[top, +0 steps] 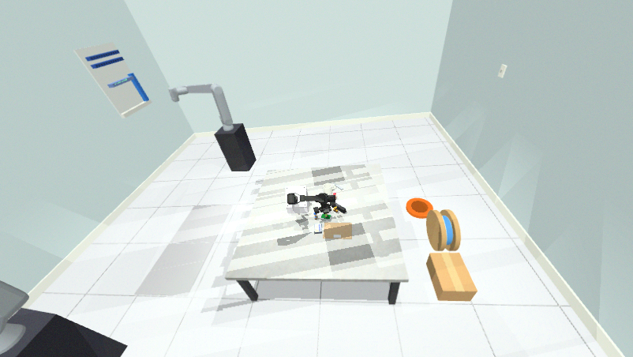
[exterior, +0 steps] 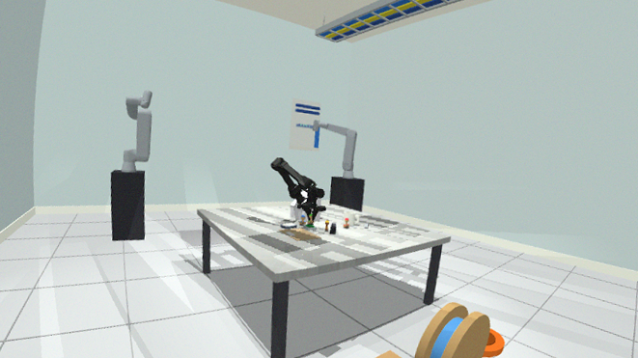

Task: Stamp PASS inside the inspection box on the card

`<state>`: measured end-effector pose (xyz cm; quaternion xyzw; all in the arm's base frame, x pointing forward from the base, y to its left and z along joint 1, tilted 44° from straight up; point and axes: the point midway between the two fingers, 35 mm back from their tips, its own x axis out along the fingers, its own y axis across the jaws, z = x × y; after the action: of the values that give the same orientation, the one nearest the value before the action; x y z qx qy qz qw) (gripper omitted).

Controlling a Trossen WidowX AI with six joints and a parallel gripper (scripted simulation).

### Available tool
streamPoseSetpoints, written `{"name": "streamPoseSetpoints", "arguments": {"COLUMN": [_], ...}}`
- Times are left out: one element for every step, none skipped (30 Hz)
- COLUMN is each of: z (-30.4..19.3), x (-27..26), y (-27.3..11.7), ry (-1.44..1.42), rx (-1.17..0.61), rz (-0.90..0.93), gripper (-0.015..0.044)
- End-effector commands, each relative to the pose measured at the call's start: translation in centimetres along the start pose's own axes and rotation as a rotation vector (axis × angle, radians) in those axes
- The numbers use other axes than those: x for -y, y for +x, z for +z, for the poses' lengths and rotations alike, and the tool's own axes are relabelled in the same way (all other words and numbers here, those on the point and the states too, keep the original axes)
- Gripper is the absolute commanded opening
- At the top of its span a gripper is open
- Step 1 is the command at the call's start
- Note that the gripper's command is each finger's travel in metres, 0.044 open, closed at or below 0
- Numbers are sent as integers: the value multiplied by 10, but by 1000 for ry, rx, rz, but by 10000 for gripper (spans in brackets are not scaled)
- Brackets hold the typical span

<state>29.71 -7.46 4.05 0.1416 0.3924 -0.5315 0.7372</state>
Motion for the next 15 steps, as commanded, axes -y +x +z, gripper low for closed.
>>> {"name": "streamPoseSetpoints", "arguments": {"z": [-1, -1, -1, -1, -1, -1, -1, -1, -1, -1, -1, -1, -1, -1, -1], "x": [3, 3, 3, 3, 3, 4, 4, 4, 4, 4, 4, 4, 4, 4, 4], "y": [4, 5, 6, 6, 7, 8, 8, 9, 9, 9, 9, 9, 9, 9, 9], "ry": [-7, -7, -7, -7, -7, -7, -5, -2, -1, 0, 0, 0, 0, 0, 0], "rx": [2, 2, 2, 2, 2, 2, 2, 3, 3, 3, 3, 3, 3, 3, 3], "rz": [-9, -9, -9, -9, -9, -9, -9, -9, -9, -9, -9, -9, -9, -9, -9], "gripper": [0, 0, 0, 0, 0, 0, 0, 0, 0, 0, 0, 0, 0, 0, 0]}}
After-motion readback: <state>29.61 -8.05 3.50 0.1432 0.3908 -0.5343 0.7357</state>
